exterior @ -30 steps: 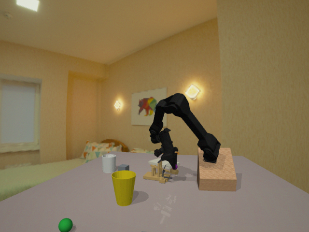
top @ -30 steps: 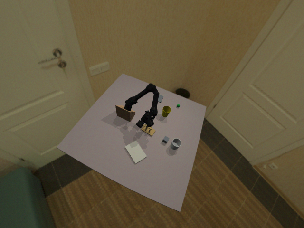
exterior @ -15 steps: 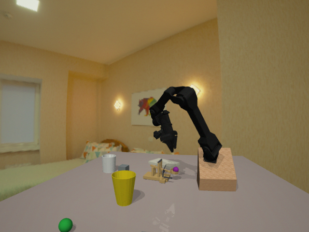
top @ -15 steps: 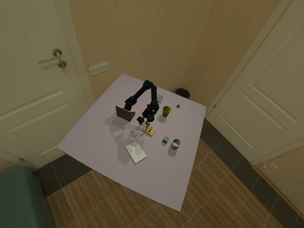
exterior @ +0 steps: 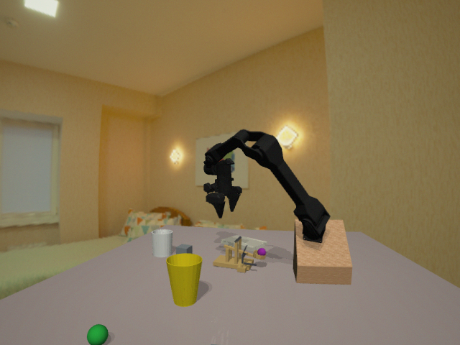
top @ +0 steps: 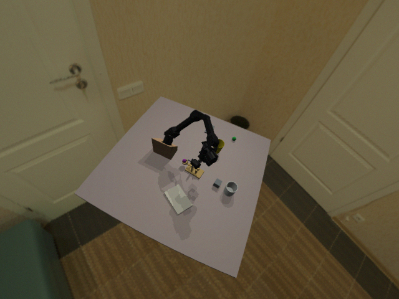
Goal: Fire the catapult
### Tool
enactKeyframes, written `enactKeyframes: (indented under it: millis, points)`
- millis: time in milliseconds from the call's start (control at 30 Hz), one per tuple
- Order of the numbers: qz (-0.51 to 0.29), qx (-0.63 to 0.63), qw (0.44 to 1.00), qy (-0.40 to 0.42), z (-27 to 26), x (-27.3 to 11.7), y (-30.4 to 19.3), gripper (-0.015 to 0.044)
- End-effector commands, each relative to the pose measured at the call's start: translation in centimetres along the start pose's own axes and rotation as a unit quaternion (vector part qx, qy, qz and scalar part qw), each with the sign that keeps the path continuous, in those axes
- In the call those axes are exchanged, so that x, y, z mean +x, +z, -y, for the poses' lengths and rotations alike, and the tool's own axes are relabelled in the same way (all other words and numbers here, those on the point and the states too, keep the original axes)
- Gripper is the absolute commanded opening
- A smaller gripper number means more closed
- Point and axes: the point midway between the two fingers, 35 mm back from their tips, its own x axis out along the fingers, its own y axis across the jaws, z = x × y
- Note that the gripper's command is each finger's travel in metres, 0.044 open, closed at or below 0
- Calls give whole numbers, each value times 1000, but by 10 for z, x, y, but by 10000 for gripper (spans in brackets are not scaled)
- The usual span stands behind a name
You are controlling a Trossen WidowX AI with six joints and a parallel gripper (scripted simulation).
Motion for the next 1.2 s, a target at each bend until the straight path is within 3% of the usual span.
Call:
enactKeyframes:
  millis: [0,567,1167]
  points:
    - [50,34,998,5,-4,-11,40,440]
    - [250,160,947,118,-58,-95,189,440]
    - [277,123,951,65,-75,-96,198,440]
